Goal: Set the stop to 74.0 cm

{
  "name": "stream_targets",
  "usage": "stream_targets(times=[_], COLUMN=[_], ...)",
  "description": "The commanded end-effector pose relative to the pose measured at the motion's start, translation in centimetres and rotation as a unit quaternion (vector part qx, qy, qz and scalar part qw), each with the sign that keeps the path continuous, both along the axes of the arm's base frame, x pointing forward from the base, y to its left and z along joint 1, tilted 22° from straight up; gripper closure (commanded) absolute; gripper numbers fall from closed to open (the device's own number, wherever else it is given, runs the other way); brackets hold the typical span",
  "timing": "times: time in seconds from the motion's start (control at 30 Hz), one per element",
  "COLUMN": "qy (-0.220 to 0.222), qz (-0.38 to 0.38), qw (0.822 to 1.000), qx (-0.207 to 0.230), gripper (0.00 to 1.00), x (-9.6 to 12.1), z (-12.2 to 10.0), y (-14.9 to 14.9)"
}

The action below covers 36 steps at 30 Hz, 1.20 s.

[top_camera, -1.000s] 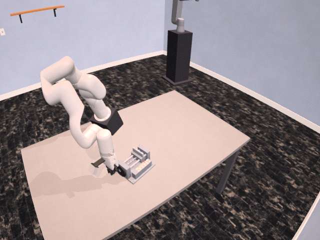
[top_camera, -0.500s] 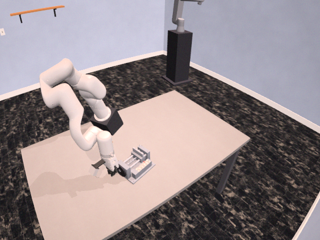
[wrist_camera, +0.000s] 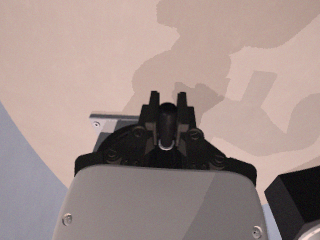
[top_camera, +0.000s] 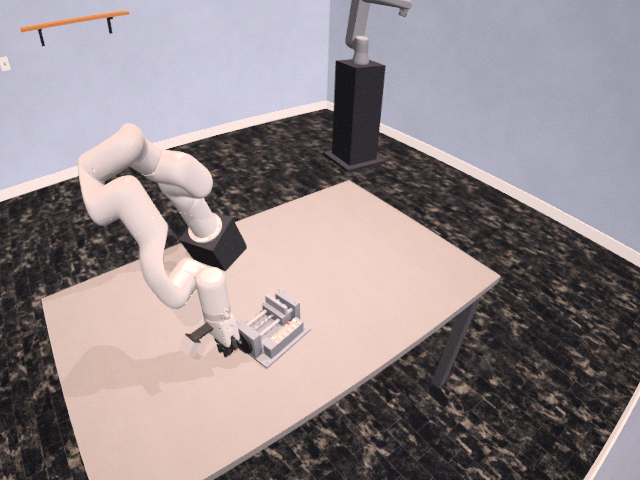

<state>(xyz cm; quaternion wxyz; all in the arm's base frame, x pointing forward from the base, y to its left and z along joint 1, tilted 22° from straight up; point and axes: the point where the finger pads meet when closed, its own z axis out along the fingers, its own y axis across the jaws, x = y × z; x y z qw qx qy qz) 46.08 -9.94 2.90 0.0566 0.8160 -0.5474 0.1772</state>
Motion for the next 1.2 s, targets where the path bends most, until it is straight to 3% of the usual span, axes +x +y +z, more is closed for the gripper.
stream_targets(times=[0.0,0.63,1.17], qy=[-0.001,-0.001,-0.001], qz=[0.0,0.0,0.0], qw=[1.0,1.0,1.0], qx=[0.0,0.0,0.0], gripper=[0.94,0.94,0.94], x=[0.2,2.8,4.8], z=[0.0,-0.8,0.9], y=[0.0,0.7,2.2])
